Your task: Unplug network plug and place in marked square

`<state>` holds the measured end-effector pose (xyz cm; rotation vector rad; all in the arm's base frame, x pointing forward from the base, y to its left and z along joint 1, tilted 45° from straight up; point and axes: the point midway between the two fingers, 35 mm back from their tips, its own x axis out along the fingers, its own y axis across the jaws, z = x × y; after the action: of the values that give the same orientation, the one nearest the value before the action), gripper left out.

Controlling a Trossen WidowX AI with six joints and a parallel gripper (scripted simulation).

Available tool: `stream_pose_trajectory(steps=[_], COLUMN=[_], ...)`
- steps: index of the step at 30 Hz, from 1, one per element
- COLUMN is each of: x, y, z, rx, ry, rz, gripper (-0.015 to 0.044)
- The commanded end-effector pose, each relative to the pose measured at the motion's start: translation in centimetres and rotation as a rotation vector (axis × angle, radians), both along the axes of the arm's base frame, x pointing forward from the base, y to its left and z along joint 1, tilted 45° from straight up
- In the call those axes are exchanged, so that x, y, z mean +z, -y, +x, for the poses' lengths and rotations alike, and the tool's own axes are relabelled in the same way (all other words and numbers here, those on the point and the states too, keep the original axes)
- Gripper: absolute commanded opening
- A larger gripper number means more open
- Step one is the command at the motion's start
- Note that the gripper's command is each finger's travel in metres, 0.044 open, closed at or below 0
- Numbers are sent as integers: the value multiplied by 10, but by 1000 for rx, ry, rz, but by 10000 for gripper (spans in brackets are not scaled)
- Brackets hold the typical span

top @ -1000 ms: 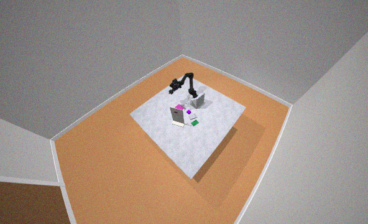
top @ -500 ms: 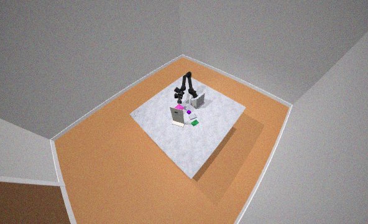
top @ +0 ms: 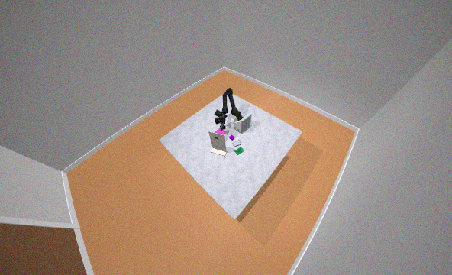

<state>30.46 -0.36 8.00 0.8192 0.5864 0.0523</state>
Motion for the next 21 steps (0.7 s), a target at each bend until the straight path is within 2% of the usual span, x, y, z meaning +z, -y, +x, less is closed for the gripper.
stream_pose_trajectory(steps=[1, 21], x=[0, -14], y=[0, -5], z=[11, 49], rx=[-1, -1], ry=[6, 9], rz=[0, -1], gripper=[156, 156])
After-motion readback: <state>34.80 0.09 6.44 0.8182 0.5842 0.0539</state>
